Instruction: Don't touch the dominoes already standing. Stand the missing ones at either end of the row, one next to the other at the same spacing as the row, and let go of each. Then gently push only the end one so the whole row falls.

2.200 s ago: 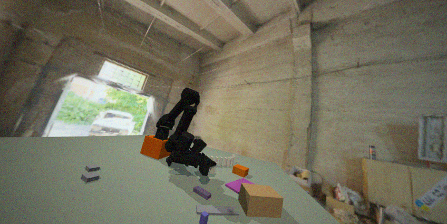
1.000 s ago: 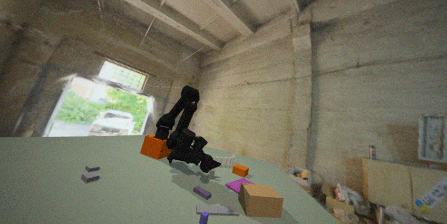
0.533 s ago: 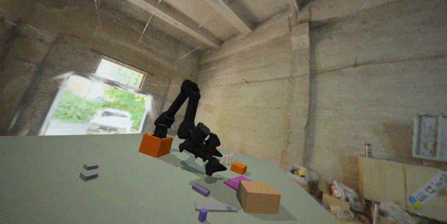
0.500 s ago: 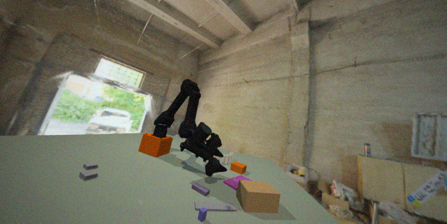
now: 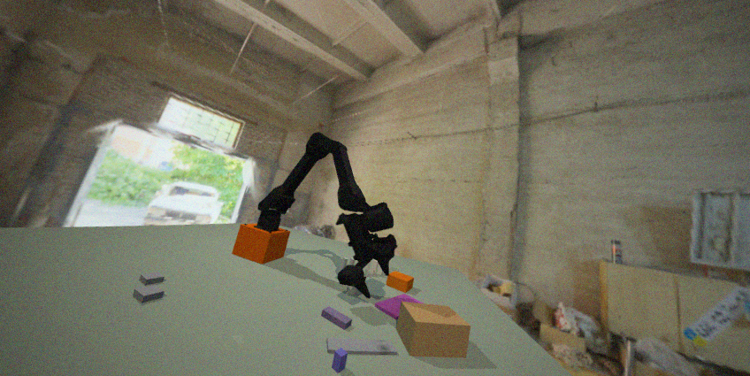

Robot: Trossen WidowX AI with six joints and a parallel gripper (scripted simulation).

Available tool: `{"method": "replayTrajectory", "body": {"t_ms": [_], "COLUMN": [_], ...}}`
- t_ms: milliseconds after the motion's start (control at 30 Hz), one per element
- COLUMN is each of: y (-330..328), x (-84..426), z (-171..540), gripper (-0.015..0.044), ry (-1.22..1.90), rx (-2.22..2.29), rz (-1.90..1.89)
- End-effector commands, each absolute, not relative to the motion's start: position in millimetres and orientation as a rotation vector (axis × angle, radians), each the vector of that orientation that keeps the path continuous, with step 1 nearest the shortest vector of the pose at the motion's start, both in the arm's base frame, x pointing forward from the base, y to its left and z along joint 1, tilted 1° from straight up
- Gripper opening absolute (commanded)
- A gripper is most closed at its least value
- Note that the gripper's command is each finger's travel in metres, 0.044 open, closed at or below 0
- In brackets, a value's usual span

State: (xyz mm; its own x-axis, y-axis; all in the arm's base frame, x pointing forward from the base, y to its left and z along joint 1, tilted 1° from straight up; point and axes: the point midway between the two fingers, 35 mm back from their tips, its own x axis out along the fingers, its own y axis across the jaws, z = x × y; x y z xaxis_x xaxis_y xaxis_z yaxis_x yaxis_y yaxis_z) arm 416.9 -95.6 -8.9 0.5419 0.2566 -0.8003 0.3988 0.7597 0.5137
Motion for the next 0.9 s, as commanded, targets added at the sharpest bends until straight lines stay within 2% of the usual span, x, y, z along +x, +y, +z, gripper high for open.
{"method": "replayTrajectory", "body": {"t_ms": [0, 167, 567, 767, 867], "y": [-81, -78, -77, -77, -77], "x": [376, 359, 358, 360, 360], "z": [45, 58, 57, 0, -7], "gripper": [0.044, 0.044, 0.044, 0.044, 0.044], "ry": [1.328, 1.388, 1.39, 1.39, 1.39], "rx": [0.784, 0.765, 0.764, 0.764, 0.764], "rz": [-0.623, -0.732, -0.735, -0.735, -0.735]}}
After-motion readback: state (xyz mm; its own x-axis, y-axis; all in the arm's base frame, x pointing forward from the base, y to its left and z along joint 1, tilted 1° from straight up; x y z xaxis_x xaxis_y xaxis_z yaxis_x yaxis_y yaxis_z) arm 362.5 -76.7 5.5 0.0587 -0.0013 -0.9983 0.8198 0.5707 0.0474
